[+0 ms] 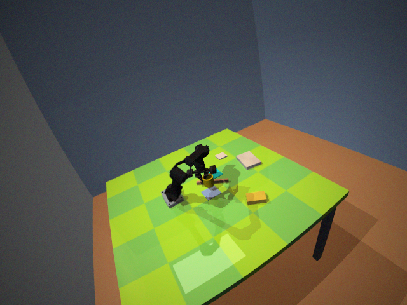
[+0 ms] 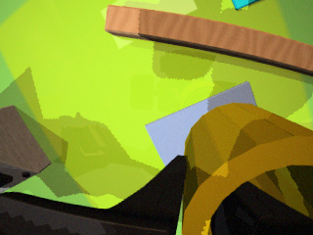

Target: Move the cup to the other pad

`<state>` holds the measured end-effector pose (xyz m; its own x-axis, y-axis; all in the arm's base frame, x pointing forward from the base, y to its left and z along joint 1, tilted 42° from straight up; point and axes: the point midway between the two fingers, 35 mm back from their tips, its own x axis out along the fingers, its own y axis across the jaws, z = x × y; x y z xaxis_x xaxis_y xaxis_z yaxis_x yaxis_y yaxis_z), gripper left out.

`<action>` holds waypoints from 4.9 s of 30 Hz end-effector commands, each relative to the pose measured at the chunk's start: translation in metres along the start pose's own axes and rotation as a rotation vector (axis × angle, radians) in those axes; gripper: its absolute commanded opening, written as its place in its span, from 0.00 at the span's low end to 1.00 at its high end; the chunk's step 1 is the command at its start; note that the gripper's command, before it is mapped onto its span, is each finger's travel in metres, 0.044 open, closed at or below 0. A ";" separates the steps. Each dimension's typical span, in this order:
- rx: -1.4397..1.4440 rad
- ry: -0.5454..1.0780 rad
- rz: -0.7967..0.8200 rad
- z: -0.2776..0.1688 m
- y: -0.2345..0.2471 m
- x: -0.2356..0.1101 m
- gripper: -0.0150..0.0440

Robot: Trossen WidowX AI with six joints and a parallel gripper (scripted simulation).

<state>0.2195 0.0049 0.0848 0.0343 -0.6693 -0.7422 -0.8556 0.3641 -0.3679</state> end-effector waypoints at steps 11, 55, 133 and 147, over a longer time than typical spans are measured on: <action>0.010 -0.015 -0.002 0.026 -0.004 -0.003 0.25; 0.013 -0.019 -0.003 0.106 -0.013 -0.006 0.25; 0.024 -0.028 0.000 0.171 -0.022 0.030 0.25; 0.024 -0.028 0.000 0.171 -0.022 0.030 0.50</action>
<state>0.3270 0.0865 -0.0257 0.0477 -0.6517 -0.7570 -0.8436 0.3795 -0.3799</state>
